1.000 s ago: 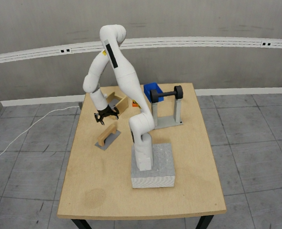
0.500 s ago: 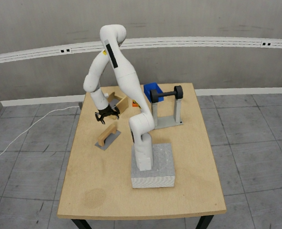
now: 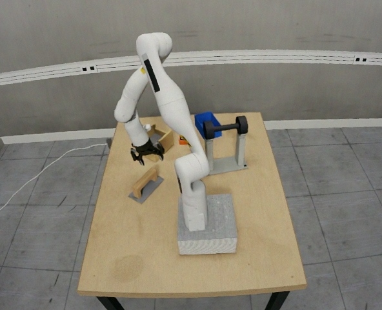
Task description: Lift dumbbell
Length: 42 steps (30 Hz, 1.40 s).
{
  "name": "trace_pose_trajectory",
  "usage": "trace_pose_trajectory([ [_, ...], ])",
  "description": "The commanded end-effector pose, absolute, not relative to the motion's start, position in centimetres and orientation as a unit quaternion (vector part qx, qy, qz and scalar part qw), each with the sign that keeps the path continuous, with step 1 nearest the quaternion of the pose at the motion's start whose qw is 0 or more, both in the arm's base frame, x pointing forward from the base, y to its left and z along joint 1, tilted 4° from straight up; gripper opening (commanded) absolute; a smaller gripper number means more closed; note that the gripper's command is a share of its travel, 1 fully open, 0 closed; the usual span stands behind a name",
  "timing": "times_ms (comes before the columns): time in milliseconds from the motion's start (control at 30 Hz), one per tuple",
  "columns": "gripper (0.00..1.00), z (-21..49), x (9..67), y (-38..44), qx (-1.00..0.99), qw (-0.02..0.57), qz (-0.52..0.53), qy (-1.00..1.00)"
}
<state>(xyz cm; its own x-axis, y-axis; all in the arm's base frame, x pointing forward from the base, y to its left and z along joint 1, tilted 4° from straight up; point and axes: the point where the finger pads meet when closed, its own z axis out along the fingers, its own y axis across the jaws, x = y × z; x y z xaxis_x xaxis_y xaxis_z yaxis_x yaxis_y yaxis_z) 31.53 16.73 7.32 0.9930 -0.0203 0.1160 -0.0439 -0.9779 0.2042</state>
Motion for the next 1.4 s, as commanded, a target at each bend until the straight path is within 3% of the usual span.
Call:
trace_pose_trajectory([
  [0,1.0,7.7,32.3,16.1,0.991,0.104,0.062,-0.061],
  [300,1.0,7.9,32.6,15.6,0.988,0.105,0.063,-0.091],
  [667,1.0,9.6,35.3,12.1,0.936,0.103,0.078,-0.328],
  [1367,1.0,10.7,36.7,10.1,0.878,0.095,0.086,-0.461],
])
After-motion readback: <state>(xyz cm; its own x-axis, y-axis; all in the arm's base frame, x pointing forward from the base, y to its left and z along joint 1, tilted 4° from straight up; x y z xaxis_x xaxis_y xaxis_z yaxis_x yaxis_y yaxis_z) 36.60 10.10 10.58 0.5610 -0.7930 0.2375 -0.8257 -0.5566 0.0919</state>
